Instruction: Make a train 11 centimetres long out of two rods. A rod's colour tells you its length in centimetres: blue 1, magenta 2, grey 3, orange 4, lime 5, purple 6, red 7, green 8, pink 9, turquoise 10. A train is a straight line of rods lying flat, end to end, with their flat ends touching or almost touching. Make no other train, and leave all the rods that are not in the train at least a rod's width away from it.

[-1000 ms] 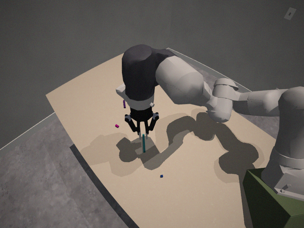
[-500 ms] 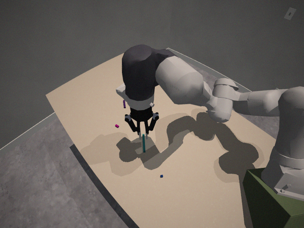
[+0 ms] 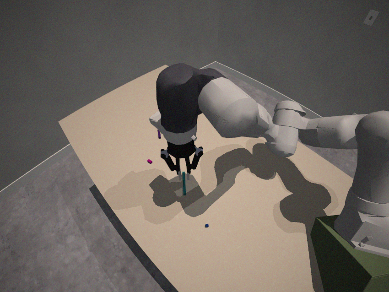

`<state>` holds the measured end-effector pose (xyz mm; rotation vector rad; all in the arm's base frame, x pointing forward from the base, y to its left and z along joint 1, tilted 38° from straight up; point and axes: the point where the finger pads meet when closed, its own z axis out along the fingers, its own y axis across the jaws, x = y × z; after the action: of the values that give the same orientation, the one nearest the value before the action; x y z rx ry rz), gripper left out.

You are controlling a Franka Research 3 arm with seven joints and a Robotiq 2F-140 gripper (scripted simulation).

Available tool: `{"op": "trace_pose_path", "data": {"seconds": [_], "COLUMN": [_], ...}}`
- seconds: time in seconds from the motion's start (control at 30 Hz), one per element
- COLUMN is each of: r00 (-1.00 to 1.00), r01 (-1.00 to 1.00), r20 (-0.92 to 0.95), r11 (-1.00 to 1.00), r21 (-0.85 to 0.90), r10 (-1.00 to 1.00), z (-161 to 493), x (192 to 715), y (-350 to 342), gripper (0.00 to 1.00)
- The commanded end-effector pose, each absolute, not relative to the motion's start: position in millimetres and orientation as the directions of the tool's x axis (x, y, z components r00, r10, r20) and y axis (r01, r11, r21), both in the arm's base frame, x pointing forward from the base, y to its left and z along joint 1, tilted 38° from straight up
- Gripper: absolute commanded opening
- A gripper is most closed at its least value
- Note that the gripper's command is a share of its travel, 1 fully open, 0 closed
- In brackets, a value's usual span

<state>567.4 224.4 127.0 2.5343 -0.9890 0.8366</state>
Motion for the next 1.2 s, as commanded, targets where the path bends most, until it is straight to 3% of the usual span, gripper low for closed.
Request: {"op": "trace_pose_path", "data": {"seconds": [0.0, 1.17], "r00": [0.594, 0.594], "r01": [-0.690, -0.690], "r20": [0.612, 0.612], "r11": [-0.722, -0.722], "r21": [0.053, 0.053], "r10": [-0.522, -0.522], "z": [122.4, 96.7], "x": [570.6, 583.7], "y": [223.7, 209.6], "gripper": [0.23, 0.23]}}
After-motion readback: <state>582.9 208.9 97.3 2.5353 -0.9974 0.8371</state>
